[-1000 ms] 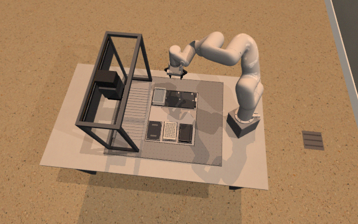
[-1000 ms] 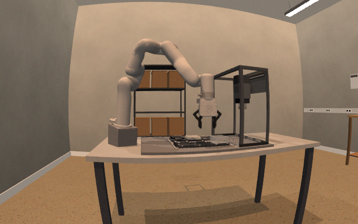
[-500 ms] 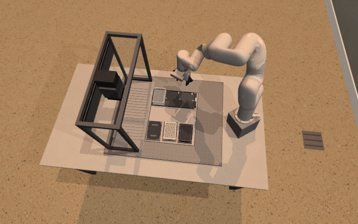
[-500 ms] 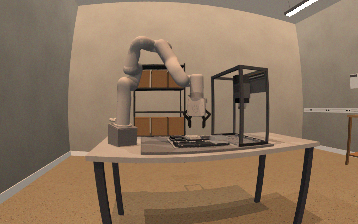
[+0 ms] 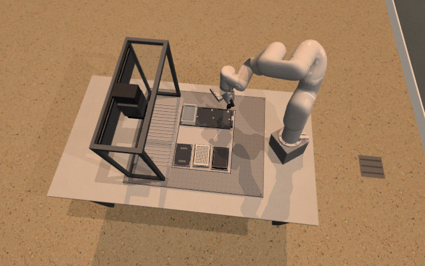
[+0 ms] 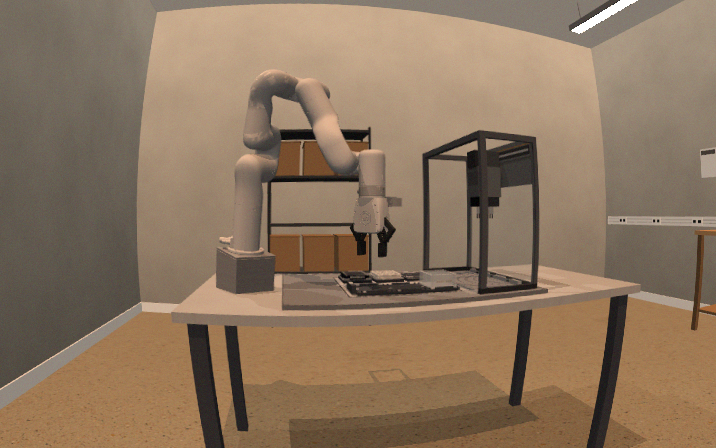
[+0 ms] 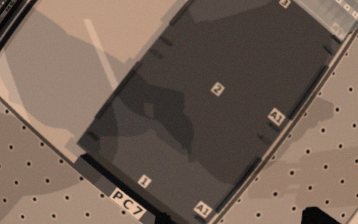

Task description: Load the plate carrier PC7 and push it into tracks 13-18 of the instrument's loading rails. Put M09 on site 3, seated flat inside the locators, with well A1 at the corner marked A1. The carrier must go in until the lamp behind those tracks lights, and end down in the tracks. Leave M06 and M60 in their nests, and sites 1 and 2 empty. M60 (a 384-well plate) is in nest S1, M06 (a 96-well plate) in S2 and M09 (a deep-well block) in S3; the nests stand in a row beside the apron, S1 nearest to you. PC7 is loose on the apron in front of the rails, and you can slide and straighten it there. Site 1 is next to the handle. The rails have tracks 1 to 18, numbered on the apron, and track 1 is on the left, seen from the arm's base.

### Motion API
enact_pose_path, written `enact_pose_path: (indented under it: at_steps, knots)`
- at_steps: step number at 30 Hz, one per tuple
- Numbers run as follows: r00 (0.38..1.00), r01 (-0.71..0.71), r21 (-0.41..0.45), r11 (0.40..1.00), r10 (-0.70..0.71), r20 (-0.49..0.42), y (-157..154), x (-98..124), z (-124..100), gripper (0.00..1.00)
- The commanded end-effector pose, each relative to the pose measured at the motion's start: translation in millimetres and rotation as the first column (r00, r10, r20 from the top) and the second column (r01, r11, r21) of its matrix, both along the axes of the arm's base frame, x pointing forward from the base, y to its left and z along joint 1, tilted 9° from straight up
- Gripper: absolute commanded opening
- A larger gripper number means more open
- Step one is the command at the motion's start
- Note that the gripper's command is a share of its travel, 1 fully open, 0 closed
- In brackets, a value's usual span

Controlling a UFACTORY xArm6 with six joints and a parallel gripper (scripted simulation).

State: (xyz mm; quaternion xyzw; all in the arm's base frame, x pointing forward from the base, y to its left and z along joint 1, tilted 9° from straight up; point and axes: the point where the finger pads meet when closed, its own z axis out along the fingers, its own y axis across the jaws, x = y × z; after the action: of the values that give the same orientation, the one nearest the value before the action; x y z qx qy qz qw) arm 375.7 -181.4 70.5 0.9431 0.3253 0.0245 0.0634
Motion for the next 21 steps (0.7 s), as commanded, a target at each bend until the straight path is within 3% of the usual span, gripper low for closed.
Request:
enact_pose_path:
  at_steps: [1, 11, 13, 18, 21]
  knots:
    - [0.987, 0.16, -0.012, 0.987, -0.16, 0.025, 12.4, -18.5, -0.8, 0.82]
    - [0.88, 0.47, 0.031, 0.882, -0.471, 0.056, 39.3, -60.1, -8.3, 0.82]
    - [0.88, 0.47, 0.031, 0.882, -0.471, 0.056, 39.3, -60.1, -8.3, 0.82]
    - [0.79, 0.607, 0.056, 0.792, -0.61, 0.066, 50.2, -76.8, -11.3, 0.82]
    - [0.787, 0.611, 0.056, 0.79, -0.613, 0.067, 50.2, -76.8, -11.3, 0.82]
